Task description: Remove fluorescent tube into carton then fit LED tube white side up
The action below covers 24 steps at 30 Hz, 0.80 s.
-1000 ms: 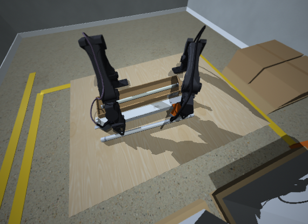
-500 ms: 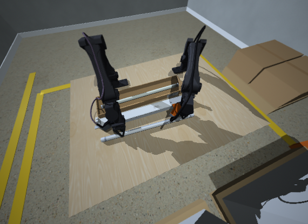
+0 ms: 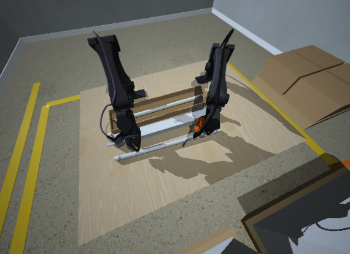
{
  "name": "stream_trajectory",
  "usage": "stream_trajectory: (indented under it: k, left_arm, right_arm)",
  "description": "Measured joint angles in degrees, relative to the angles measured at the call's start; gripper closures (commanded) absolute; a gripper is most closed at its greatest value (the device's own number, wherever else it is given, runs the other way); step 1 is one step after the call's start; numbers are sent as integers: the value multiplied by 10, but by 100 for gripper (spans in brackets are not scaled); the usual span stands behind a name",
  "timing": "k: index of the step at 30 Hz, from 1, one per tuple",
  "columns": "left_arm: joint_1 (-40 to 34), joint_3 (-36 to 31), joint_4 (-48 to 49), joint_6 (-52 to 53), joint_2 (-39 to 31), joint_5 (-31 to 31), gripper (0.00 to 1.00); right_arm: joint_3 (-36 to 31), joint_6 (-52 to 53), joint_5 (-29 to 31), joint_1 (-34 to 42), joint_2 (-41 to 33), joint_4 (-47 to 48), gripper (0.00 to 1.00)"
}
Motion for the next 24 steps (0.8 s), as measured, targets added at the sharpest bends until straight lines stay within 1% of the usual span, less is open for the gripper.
stream_trajectory:
  k: [9,18,21,24]
  left_arm:
    - [0,0,0,0,0,0,89]
    - [0,0,0,0,0,0,89]
    - [0,0,0,0,0,0,89]
    - [0,0,0,0,0,0,89]
  right_arm:
    - [-8,1,1,1,-52,-48,51]
    - [-11,1,1,1,-47,-54,51]
    - [3,1,1,1,-38,-64,51]
    - [32,1,1,1,-23,-92,51]
